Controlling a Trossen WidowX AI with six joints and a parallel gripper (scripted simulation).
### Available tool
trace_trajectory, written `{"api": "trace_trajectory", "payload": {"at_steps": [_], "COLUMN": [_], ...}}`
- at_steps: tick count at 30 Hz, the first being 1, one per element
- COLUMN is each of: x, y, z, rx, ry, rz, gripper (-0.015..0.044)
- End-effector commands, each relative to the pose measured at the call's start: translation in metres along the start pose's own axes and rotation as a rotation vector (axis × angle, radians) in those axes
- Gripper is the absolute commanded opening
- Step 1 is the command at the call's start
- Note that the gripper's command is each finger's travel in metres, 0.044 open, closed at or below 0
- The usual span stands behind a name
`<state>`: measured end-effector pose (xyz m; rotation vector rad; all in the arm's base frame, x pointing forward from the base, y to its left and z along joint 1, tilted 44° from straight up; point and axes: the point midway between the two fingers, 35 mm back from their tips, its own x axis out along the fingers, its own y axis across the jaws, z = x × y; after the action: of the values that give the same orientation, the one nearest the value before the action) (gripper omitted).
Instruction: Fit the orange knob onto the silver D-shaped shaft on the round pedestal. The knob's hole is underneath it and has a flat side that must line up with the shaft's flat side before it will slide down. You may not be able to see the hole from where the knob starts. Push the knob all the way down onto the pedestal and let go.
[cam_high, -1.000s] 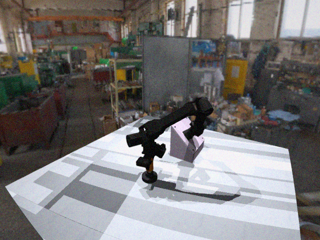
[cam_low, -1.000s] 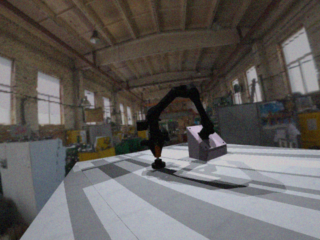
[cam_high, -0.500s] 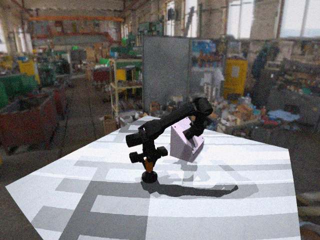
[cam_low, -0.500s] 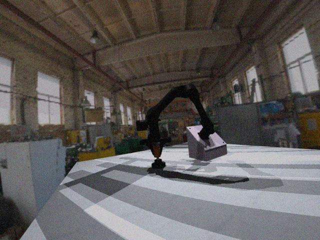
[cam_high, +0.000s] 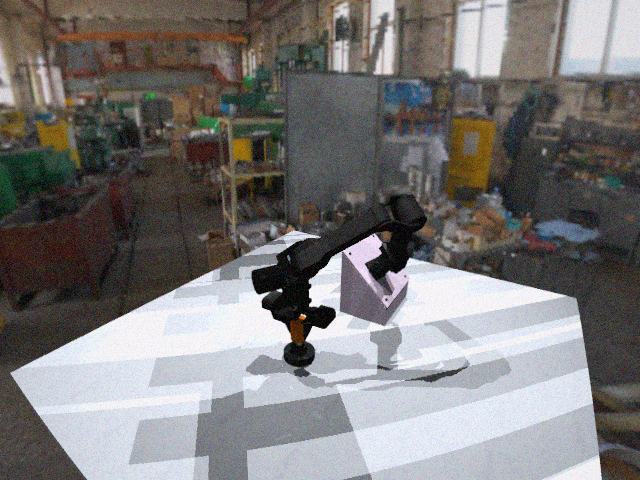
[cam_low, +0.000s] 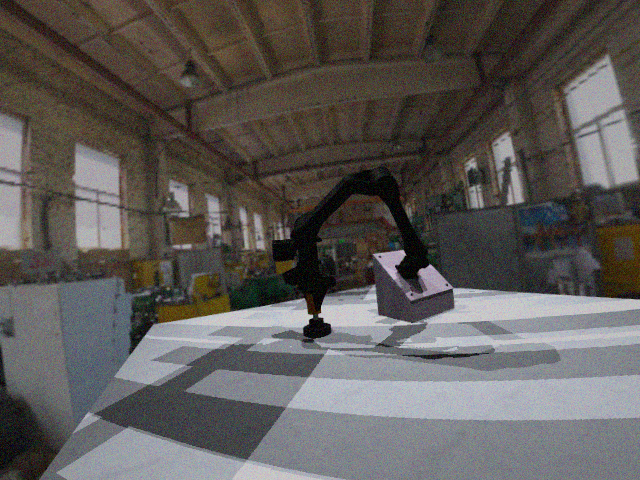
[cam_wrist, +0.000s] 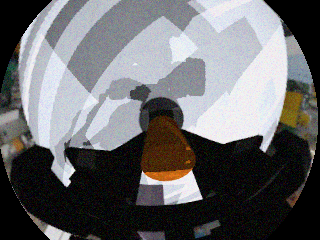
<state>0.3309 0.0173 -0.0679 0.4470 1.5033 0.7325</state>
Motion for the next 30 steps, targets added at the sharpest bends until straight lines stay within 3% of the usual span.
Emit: {"api": "trace_trajectory", "payload": {"at_steps": [1, 13, 30], "x": [-0.0025, 0.0005, -0.0015], "y": [-0.0006, -0.0019, -0.0028], "z": [-0.0019, -0.0058, -0.0027], "rx": [0.573, 1.364, 1.375], "ry": [-0.007, -0.006, -0.006], "rz": [0.001, 0.003, 0.003], "gripper": [0.0, 0.0, 0.0]}}
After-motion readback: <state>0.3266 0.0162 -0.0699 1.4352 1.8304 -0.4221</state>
